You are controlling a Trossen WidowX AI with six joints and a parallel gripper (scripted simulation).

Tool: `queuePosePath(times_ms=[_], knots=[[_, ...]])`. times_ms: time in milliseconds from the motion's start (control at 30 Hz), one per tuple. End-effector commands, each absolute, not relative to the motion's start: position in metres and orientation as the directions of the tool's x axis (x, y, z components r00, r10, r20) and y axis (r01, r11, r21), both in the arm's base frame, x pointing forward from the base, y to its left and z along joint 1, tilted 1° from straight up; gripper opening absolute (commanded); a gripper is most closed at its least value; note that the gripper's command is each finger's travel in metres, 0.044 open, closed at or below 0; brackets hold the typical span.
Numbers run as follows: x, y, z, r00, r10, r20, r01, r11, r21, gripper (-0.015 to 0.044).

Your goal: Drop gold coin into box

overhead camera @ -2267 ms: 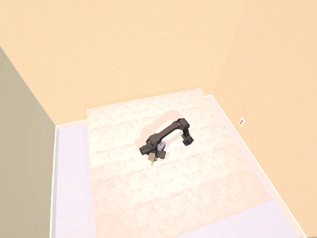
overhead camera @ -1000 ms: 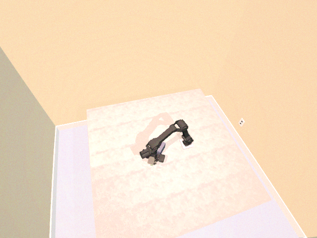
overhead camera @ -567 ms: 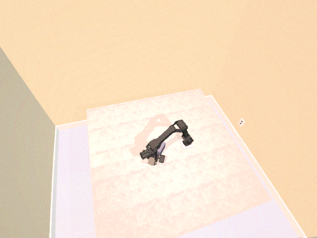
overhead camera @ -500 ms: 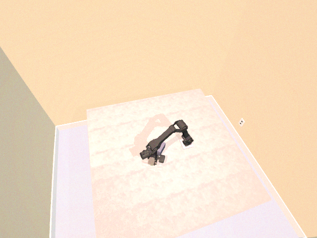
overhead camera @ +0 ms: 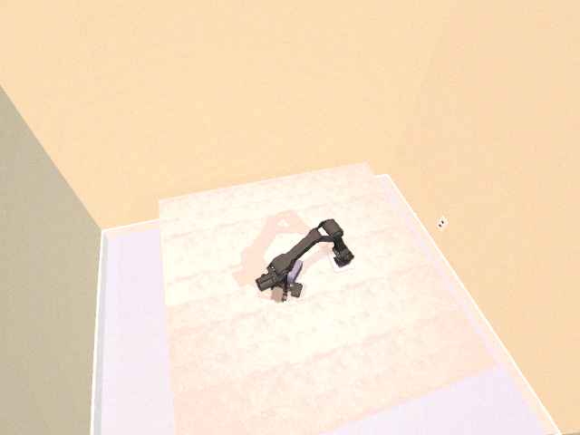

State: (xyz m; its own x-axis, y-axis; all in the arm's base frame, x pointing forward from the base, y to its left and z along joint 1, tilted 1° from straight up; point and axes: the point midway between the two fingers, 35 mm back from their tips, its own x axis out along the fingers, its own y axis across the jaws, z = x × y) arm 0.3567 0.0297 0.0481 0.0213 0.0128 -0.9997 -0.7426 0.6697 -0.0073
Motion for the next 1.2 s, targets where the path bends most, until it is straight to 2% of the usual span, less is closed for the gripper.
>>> queuePosePath(times_ms=[0,1167], knots=[[0.359,0.029,0.059,0.030,0.009,-1.000,-0.745,0.667,-0.016,0.0000],[0.355,0.028,0.138,0.030,0.009,-1.000,-0.732,0.681,-0.016,0.0000]])
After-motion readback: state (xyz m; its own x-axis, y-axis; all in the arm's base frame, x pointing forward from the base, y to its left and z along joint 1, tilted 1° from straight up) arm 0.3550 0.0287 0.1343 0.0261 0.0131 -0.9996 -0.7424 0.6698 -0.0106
